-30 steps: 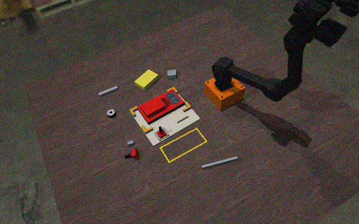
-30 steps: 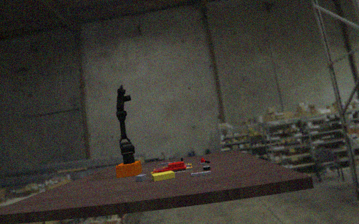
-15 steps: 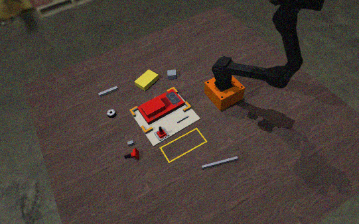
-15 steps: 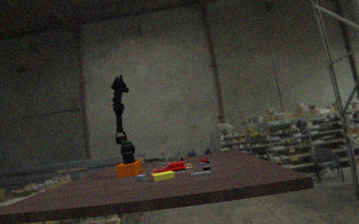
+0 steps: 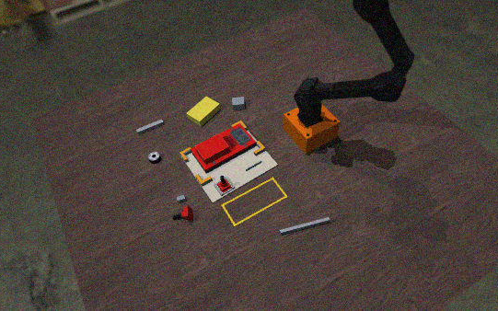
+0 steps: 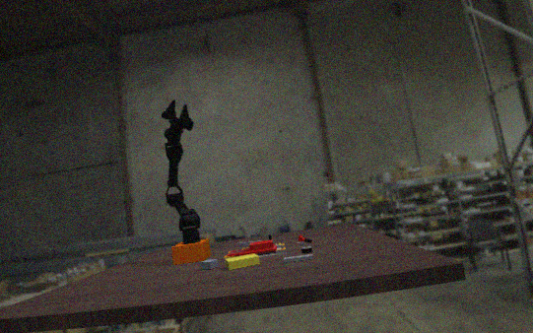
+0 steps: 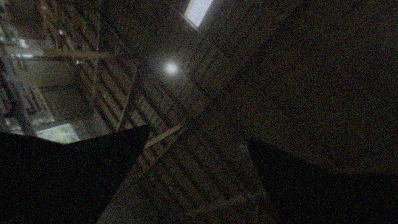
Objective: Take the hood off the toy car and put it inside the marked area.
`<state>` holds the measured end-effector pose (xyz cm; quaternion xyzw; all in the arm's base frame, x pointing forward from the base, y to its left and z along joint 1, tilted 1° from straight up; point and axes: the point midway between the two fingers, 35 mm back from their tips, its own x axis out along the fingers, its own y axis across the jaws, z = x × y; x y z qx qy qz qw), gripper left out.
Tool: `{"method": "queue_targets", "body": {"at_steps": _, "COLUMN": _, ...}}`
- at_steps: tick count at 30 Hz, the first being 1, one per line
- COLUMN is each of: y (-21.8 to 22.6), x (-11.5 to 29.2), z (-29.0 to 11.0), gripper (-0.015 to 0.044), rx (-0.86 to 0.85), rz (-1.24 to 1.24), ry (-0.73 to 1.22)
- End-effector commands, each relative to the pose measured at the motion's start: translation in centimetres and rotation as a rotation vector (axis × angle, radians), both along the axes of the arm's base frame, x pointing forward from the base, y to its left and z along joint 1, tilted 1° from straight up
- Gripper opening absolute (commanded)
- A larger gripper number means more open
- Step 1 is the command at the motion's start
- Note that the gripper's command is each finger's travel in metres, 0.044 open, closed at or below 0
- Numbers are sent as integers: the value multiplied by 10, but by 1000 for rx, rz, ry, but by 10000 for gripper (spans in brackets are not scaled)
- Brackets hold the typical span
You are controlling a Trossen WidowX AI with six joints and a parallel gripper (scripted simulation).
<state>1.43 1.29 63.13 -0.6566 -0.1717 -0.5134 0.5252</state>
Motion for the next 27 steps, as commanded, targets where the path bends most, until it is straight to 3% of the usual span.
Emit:
{"method": "queue_targets", "body": {"at_steps": 1, "y": -34, "x": 26, "z": -8, "gripper": 440, "rx": 118, "rz": 58, "ry": 48}}
{"method": "queue_targets", "body": {"at_steps": 14, "y": -122, "x": 123, "z": -58, "gripper": 440, "rx": 492, "rz": 243, "ry": 249}}
{"method": "queue_targets", "body": {"at_steps": 27, "y": -172, "x": 222, "z": -145, "gripper": 440, "rx": 892, "rz": 379, "ry": 474}}
